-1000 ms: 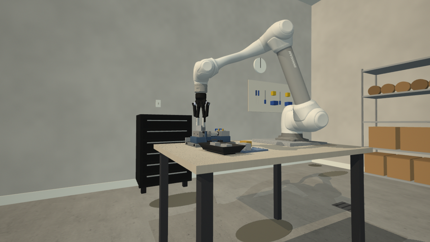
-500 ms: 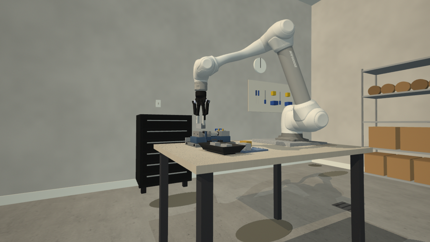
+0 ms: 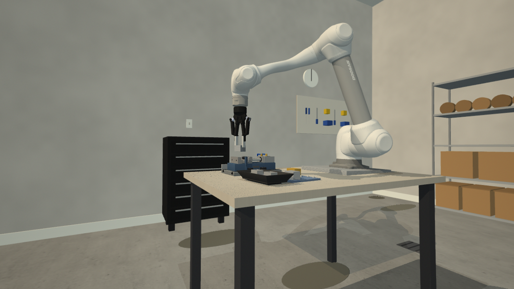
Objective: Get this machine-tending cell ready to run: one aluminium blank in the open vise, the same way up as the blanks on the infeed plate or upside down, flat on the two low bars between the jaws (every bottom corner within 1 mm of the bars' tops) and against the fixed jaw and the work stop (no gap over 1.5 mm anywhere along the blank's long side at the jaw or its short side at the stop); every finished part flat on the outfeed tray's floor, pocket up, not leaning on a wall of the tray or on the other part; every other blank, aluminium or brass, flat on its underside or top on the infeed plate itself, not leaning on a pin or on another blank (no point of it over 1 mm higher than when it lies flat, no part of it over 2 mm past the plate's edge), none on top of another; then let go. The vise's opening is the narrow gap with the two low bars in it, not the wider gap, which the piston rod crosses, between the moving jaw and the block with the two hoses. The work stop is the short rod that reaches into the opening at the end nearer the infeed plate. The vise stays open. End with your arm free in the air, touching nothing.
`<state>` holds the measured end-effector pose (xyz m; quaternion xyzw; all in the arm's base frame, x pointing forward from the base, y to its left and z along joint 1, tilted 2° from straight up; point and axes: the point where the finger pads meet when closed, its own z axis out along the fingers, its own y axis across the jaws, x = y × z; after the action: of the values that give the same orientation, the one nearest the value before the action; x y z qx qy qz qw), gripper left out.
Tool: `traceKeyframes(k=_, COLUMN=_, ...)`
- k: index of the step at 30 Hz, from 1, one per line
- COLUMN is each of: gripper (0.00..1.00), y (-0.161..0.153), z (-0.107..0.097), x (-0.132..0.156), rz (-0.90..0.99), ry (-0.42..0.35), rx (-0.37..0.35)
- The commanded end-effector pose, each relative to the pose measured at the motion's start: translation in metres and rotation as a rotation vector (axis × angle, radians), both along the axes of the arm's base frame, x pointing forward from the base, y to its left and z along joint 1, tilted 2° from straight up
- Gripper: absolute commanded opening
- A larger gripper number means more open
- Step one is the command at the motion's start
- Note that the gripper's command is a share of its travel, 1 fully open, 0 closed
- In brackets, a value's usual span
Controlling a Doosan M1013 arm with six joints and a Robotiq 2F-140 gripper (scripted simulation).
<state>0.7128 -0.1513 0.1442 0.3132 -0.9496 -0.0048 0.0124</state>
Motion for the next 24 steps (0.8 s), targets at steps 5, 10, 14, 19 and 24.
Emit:
traceKeyframes(k=5, gripper=0.00, y=0.0000, z=0.0012, x=0.0000, rz=0.000, ry=0.000, rx=0.000)
traceKeyframes(k=10, gripper=0.00, y=0.0020, z=0.0012, x=0.0001, rz=0.149, ry=0.000, rx=0.004)
traceKeyframes(k=14, gripper=0.00, y=0.0037, z=0.0012, x=0.0002, rz=0.278, ry=-0.001, rx=0.007)
traceKeyframes(k=19, gripper=0.00, y=0.0056, z=0.0012, x=0.0003, rz=0.425, ry=-0.001, rx=0.011)
traceKeyframes(k=24, gripper=0.00, y=0.0077, z=0.0012, x=0.0004, rz=0.585, ry=-0.001, rx=0.016)
